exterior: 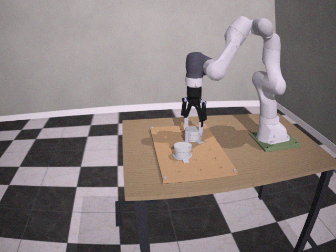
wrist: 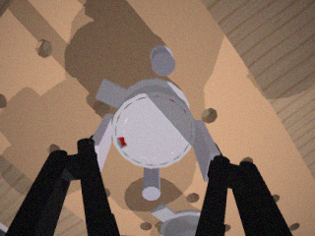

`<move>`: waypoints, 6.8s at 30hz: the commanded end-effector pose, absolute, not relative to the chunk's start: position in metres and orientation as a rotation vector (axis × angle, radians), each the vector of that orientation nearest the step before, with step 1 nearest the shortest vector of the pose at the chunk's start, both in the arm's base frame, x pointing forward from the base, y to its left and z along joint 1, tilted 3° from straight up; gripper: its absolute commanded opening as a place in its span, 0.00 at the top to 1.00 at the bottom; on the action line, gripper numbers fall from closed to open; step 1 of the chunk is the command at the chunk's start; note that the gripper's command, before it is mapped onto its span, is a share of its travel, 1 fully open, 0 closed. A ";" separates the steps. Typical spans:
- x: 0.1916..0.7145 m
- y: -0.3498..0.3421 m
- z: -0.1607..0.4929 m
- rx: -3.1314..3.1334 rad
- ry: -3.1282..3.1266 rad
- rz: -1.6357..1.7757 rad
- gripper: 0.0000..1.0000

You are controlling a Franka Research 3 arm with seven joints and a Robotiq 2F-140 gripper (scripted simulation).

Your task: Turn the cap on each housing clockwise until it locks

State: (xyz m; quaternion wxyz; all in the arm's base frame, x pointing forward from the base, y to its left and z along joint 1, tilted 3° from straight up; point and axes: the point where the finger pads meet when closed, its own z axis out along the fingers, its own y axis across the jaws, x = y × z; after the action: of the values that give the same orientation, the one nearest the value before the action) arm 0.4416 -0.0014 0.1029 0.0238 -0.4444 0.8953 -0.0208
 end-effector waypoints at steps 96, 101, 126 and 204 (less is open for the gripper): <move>0.436 0.000 0.153 -1.377 2.777 -0.064 0.22; 0.435 0.000 0.161 -1.377 2.777 -0.064 0.22; 0.437 0.000 0.170 -1.863 2.487 -0.075 0.22; 0.439 -0.001 0.144 -1.990 2.390 -0.077 0.22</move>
State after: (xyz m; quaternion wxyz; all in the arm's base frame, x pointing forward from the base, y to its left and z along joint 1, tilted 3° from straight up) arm 0.4367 -0.0018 0.1475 0.0114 -0.6377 0.7698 -0.0243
